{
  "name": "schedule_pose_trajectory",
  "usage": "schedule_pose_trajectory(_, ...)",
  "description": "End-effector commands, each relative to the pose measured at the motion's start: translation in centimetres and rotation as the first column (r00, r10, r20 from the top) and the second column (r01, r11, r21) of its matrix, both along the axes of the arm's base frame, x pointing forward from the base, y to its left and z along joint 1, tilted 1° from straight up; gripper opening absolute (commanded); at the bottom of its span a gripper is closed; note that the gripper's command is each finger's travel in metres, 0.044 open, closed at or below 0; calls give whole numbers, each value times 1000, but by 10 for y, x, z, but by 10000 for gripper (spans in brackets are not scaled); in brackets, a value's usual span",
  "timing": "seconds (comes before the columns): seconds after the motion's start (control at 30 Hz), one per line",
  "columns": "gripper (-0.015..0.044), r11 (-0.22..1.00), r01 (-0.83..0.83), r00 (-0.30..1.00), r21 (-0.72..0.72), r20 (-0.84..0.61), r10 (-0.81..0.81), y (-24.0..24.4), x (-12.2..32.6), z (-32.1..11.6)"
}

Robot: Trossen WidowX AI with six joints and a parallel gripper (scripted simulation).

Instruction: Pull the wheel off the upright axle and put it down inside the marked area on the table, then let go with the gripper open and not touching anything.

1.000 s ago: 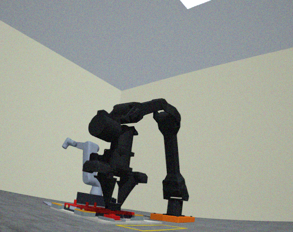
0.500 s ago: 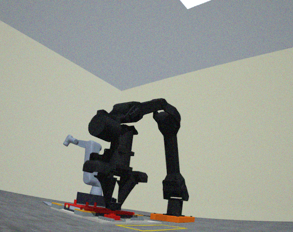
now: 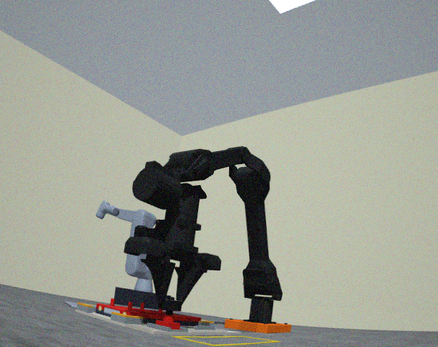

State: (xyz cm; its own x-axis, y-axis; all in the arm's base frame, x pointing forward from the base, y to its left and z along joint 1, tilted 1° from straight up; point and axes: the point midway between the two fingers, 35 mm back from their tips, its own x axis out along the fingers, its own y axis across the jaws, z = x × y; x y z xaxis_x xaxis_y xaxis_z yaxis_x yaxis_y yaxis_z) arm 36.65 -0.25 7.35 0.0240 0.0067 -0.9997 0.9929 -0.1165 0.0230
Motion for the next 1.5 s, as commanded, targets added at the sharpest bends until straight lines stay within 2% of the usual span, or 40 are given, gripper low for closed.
schedule_pose_trajectory(0.0,0,1000,0,1000,1,9,0,0,1,5)
schedule_pose_trajectory(1.47,0,1000,1,1000,3,9,-1,0,0,20)
